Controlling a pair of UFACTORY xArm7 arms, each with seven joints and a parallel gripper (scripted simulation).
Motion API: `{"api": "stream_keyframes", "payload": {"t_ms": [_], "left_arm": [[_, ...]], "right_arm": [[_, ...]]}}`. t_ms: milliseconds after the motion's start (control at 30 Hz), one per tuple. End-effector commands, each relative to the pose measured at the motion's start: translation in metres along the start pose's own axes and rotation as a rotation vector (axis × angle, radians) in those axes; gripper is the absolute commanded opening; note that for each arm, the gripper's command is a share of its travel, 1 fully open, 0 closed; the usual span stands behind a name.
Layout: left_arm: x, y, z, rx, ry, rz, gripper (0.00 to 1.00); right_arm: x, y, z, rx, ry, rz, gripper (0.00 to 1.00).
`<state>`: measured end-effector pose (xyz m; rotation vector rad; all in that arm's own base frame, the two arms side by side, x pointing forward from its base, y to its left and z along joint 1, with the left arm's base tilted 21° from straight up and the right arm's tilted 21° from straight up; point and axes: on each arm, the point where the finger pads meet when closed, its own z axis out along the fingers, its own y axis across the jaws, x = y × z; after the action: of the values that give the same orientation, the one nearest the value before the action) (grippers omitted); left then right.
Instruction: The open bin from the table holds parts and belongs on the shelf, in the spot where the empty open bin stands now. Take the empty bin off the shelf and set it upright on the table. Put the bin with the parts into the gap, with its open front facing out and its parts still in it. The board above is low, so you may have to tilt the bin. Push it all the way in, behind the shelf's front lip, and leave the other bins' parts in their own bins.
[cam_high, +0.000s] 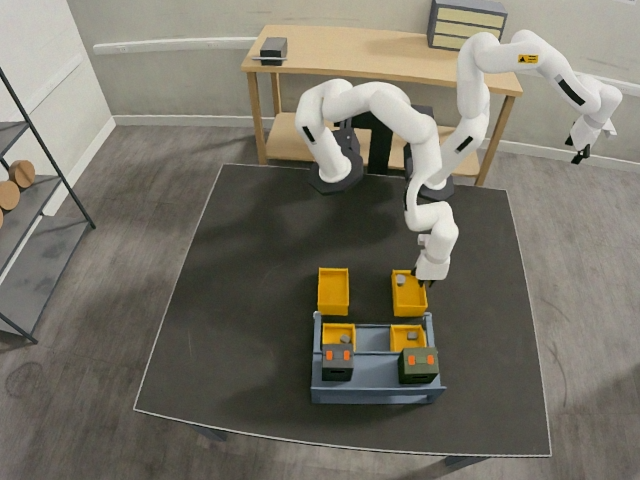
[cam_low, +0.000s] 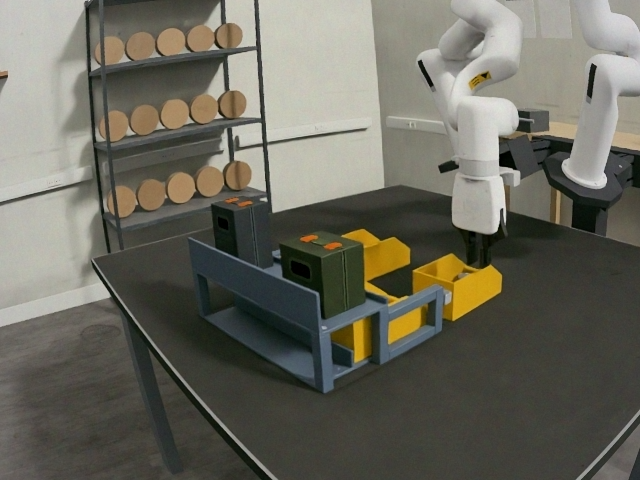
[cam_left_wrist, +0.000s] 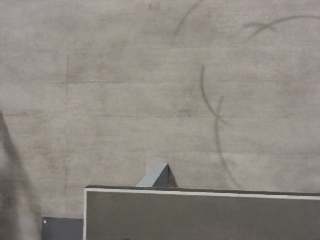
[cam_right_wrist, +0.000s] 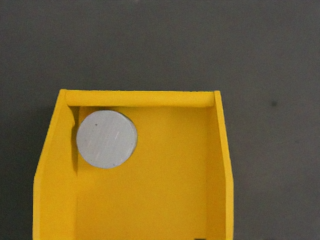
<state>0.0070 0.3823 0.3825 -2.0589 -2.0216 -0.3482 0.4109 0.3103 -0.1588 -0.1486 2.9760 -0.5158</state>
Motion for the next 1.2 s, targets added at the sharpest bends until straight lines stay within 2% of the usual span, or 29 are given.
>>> {"api": "stream_keyframes", "payload": {"t_ms": [0,600,1167], "left_arm": [[0.001,0.000,-0.002,-0.001,0.004,-0.001,1.00],[0.001,0.000,-0.002,-0.001,0.004,-0.001,1.00],[0.001,0.000,-0.002,-0.001,0.004,-0.001,1.00]], "right_arm": [[-0.002,0.002,-0.002,-0.004,-0.004,0.000,0.27],[-0.002,0.002,-0.001,-0.004,-0.004,0.000,0.27],[-0.002,0.002,0.017,-0.004,-0.004,0.000,0.27]]}}
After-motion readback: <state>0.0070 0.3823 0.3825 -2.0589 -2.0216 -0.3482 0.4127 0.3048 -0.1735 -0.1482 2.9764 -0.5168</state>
